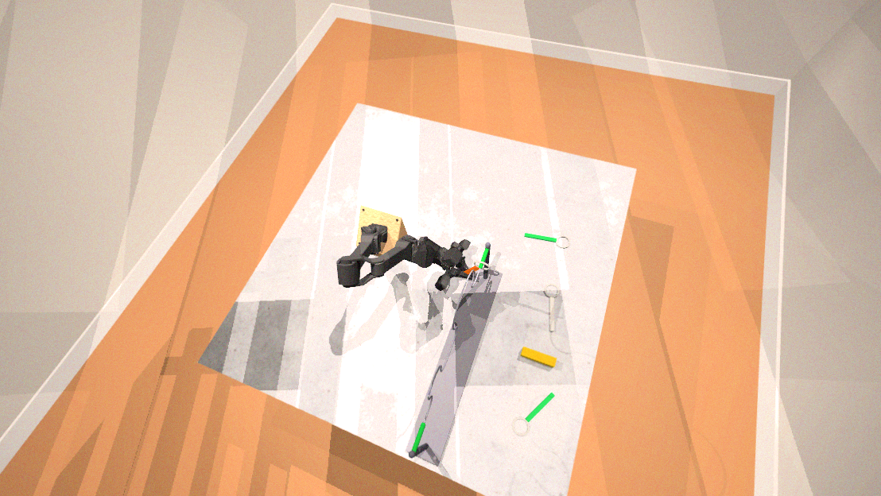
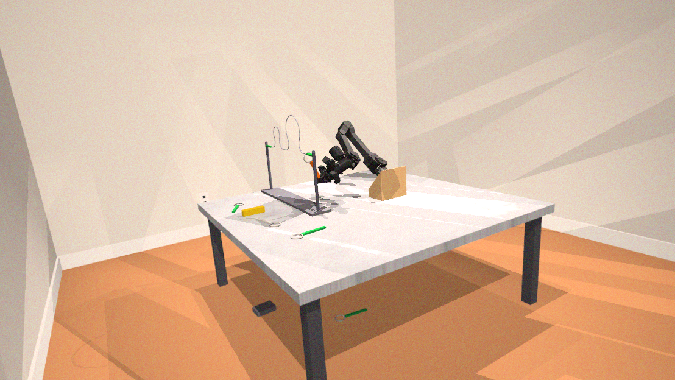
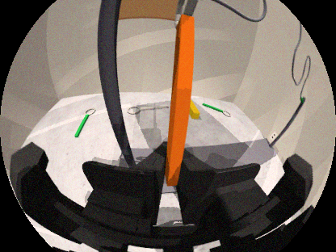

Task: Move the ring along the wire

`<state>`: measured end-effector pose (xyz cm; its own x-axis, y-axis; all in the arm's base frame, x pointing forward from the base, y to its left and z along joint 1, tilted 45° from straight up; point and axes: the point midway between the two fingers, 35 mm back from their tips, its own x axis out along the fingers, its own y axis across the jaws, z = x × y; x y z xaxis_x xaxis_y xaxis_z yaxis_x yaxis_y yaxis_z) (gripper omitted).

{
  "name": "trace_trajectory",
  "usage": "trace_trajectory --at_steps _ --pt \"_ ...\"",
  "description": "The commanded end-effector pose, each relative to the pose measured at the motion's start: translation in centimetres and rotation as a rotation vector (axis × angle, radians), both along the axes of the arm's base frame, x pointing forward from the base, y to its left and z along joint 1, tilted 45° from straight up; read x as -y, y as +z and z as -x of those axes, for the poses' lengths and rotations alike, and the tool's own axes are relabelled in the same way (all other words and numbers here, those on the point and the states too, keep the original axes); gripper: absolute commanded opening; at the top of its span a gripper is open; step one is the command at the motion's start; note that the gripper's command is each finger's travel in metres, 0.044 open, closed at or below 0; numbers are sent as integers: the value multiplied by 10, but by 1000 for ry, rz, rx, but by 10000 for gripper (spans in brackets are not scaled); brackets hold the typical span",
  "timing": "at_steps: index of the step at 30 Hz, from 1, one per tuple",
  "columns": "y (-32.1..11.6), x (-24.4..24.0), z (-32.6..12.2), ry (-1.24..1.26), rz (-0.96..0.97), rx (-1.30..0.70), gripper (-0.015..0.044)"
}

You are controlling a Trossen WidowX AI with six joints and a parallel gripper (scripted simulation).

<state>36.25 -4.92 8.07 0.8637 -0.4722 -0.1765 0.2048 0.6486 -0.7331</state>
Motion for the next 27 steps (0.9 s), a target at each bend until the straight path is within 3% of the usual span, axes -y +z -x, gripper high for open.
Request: trace_trajectory --at_steps 1,10,27 --pt "0 0 0 0 0 0 -71" --pt "0 -1 2 0 0 0 160" --pt "8 -24 43 3 1 -5 160"
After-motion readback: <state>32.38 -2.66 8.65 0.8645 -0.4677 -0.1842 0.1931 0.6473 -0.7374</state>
